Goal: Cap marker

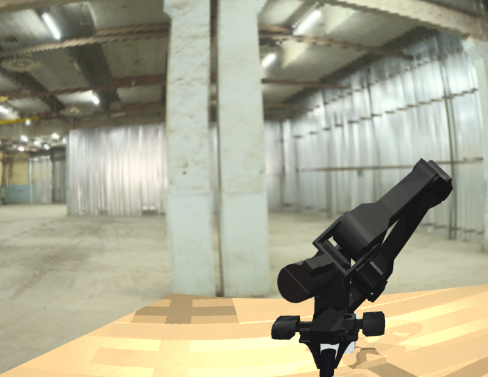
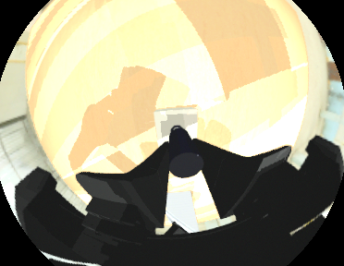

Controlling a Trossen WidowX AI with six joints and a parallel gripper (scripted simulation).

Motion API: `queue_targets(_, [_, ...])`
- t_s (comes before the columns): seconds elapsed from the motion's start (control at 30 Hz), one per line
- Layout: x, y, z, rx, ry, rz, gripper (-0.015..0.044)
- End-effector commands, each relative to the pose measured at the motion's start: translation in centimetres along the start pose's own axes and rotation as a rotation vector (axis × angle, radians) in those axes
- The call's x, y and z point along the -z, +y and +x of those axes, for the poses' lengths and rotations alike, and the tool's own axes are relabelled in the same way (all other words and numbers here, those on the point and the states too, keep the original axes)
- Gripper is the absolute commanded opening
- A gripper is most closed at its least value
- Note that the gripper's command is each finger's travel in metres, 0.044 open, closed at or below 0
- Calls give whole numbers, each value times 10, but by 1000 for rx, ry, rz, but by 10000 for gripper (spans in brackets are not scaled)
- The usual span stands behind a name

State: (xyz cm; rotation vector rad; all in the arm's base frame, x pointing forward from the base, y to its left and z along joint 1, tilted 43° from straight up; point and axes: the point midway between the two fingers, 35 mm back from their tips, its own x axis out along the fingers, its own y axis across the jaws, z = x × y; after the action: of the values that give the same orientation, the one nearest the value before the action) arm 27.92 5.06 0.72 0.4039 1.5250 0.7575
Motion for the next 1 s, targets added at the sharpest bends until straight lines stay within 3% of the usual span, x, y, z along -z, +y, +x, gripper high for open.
queue_targets(0.0, [0, 0, 0, 0, 0, 0, 105])
queue_targets(0.43, [0, 0, 0, 0, 0, 0, 440])
queue_targets(0.53, [-1, -1, -9, 2, 0, 0, 440])
queue_targets(0.7, [0, -1, -73, 3, 1, 1, 440])
queue_targets(0.83, [0, -1, -75, 2, 1, 1, 440])
queue_targets(0.97, [0, -1, -66, -2, -1, 37, 335])
